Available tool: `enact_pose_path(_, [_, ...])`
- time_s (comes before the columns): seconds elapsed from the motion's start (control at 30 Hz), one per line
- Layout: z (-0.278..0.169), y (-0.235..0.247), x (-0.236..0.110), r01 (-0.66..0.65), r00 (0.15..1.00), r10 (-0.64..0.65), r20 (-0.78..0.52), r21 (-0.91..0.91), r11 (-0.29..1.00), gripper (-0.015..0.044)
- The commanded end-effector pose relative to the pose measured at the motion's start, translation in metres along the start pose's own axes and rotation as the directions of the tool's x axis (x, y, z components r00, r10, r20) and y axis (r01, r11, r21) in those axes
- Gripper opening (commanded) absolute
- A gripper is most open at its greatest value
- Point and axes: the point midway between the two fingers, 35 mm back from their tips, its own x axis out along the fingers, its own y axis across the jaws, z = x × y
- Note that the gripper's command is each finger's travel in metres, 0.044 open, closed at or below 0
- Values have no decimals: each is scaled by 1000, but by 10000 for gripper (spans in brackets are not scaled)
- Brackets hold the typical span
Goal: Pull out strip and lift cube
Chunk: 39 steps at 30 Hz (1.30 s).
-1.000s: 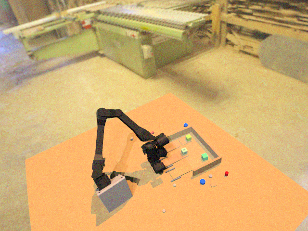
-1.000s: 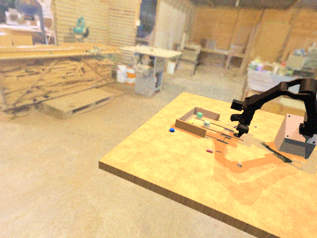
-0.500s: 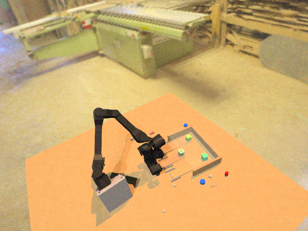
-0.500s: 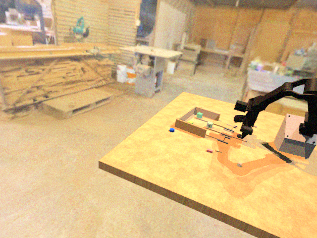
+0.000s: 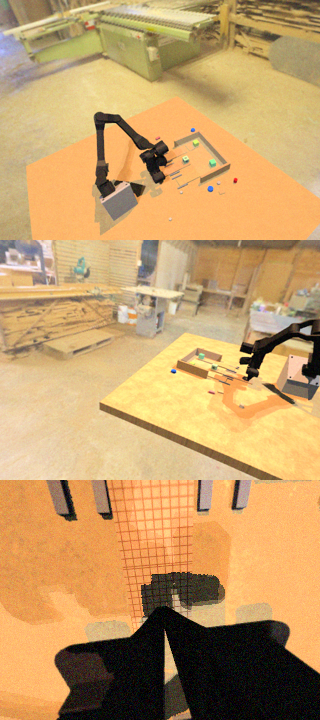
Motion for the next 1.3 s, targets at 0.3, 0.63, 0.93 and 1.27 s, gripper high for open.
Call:
enact_pose_path(0.3, [-28,1,6,1,999,0,-38,11,1000,0])
enact_pose_path(0.63, [-39,2,5,1,999,0,-38,12,1000,0])
enact_pose_path(0.93, [-49,2,5,1,999,0,-39,12,1000,0])
enact_pose_path(1.27, [-52,2,5,1,999,0,-39,12,1000,0])
